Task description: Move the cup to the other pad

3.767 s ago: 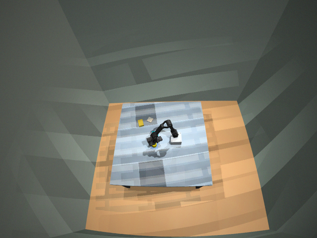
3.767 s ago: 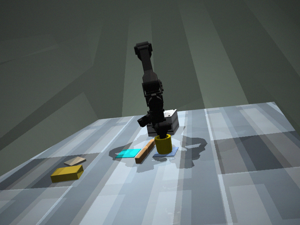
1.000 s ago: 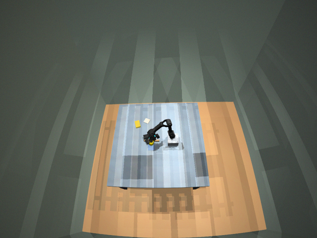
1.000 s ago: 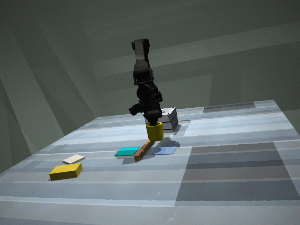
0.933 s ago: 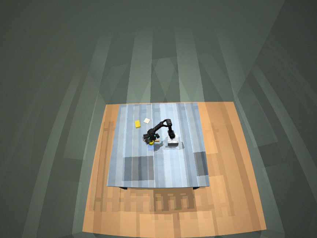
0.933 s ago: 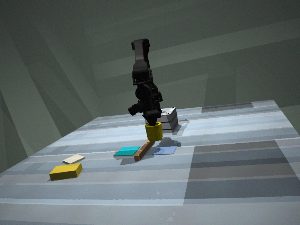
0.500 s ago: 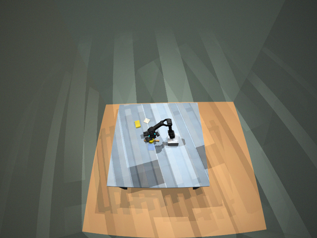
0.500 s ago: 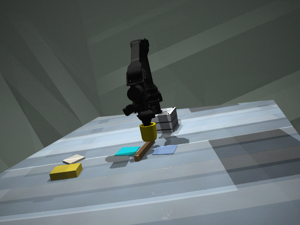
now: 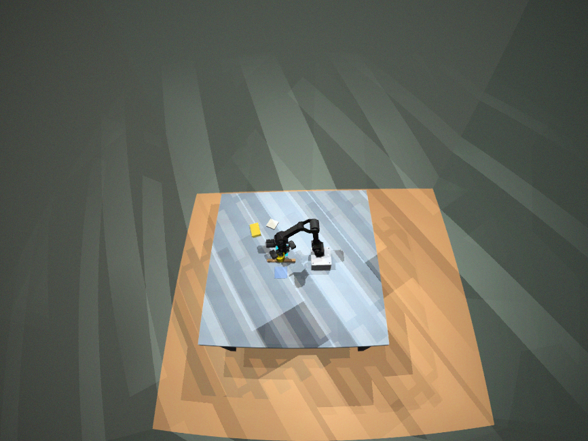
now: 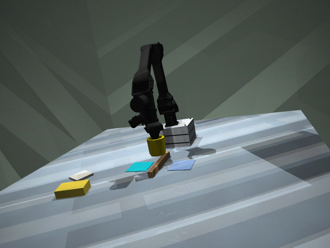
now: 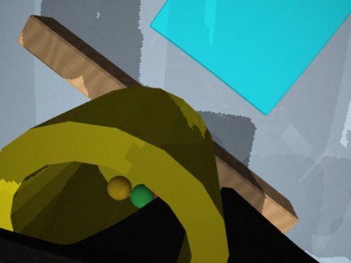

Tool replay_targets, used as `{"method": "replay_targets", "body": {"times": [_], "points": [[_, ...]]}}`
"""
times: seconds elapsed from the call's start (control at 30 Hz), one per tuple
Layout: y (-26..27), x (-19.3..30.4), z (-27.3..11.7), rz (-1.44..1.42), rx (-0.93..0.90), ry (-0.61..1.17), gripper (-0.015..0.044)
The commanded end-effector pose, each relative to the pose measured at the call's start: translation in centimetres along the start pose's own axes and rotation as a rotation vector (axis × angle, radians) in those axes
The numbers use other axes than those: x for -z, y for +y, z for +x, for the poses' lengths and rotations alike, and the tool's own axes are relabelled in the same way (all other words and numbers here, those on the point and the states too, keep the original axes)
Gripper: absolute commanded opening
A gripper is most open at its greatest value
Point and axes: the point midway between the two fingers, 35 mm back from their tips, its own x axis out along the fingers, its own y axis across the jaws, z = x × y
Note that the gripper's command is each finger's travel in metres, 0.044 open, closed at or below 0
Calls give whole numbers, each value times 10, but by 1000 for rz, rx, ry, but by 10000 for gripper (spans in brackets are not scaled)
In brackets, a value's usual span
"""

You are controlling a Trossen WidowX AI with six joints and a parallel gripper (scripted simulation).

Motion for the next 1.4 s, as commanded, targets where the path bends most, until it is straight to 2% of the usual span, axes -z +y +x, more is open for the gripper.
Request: {"method": "replay_targets", "body": {"times": [0.0, 1.37], "points": [[-4, -6, 0, -1, 3, 0, 0], [-45, -72, -3, -1, 6, -6, 0]]}}
